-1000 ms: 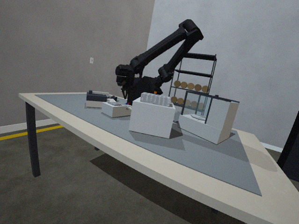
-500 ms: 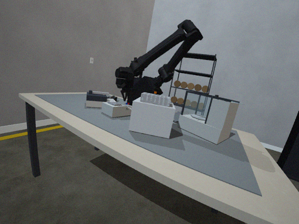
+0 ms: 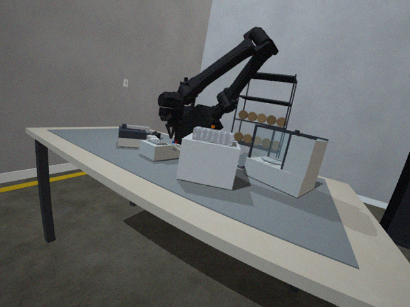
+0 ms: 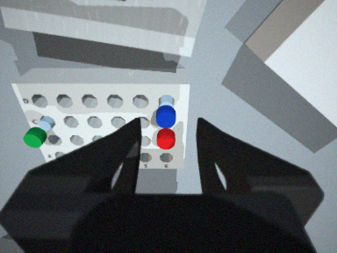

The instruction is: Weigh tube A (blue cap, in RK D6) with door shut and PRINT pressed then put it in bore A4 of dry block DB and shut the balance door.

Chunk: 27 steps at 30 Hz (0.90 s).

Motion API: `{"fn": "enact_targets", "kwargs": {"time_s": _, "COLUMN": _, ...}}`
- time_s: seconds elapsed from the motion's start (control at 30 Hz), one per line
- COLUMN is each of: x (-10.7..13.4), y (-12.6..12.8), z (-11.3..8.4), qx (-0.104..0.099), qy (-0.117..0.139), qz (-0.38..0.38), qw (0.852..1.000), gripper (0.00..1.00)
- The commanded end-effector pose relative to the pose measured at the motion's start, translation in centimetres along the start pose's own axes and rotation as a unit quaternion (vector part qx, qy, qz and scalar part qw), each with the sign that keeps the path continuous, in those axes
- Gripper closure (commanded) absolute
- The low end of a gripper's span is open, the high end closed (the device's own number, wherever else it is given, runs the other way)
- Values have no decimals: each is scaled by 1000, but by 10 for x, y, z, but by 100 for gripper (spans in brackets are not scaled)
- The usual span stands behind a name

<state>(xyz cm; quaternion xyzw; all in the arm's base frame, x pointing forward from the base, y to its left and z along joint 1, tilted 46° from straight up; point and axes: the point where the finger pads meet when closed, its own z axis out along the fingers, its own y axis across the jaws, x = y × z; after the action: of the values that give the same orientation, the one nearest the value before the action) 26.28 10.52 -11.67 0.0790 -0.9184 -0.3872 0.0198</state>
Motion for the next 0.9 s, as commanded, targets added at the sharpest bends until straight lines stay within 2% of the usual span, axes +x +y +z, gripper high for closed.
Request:
{"fn": "enact_targets", "kwargs": {"time_s": 0.0, "x": -7, "y": -1, "z": -1, "qx": 2, "qy": -8, "qz": -1, "qw": 1000, "gripper": 64}}
{"fn": "enact_targets", "kwargs": {"time_s": 0.57, "x": -7, "y": -1, "z": -1, "qx": 2, "qy": -8, "qz": -1, "qw": 1000, "gripper": 64}}
{"fn": "enact_targets", "kwargs": {"time_s": 0.63, "x": 2, "y": 1, "z": 7, "qx": -1, "qy": 2, "qz": 4, "qw": 1000, "gripper": 64}}
{"fn": "enact_targets", "kwargs": {"time_s": 0.87, "x": -1, "y": 2, "z": 9, "qx": 0, "qy": -1, "qz": 1, "qw": 1000, "gripper": 64}}
